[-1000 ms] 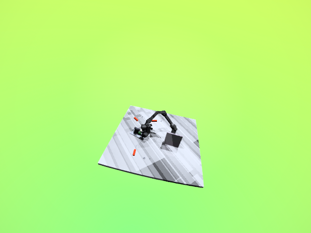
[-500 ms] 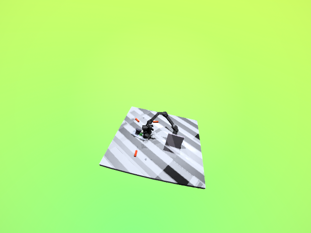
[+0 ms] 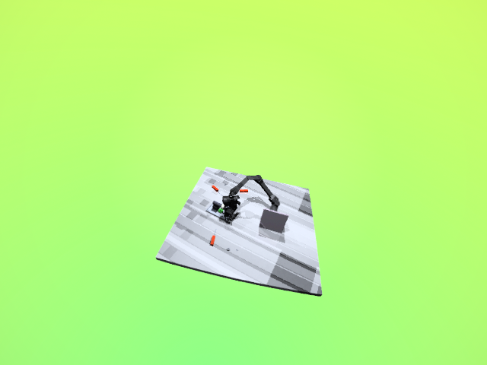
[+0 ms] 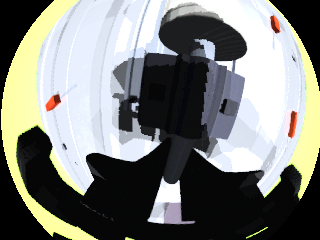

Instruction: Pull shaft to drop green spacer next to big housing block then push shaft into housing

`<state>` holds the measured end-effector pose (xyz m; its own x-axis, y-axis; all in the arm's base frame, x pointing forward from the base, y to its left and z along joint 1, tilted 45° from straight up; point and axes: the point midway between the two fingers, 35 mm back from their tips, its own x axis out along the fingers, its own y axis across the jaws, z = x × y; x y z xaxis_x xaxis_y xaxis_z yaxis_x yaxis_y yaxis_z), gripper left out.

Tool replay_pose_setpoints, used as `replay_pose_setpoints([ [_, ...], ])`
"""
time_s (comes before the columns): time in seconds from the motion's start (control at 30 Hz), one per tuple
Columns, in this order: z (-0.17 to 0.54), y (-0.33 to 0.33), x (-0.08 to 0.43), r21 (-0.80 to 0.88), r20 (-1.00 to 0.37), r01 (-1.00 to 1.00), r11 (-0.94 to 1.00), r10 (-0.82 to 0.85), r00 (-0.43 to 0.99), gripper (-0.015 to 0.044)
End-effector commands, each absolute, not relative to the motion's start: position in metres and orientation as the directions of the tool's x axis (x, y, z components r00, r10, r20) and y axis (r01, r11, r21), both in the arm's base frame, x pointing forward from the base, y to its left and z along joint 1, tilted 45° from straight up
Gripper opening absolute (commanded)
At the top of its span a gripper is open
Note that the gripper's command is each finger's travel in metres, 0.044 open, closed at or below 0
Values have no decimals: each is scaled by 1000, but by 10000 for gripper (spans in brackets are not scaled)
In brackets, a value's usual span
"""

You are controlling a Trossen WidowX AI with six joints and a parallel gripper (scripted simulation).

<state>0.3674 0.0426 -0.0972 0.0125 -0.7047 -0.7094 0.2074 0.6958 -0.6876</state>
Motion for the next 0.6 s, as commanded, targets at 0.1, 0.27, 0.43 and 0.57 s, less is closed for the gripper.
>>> replay_pose_setpoints([
  [0.1, -96, 43, 372, -688, -707, 210, 695, -706, 22, 0],
  [0.27, -96, 42, 374, -688, -707, 210, 695, -706, 22, 0],
  [0.43, -96, 42, 375, -688, -707, 210, 695, -706, 22, 0],
  [0.57, -95, 42, 376, -688, -707, 210, 695, -706, 22, 0],
])
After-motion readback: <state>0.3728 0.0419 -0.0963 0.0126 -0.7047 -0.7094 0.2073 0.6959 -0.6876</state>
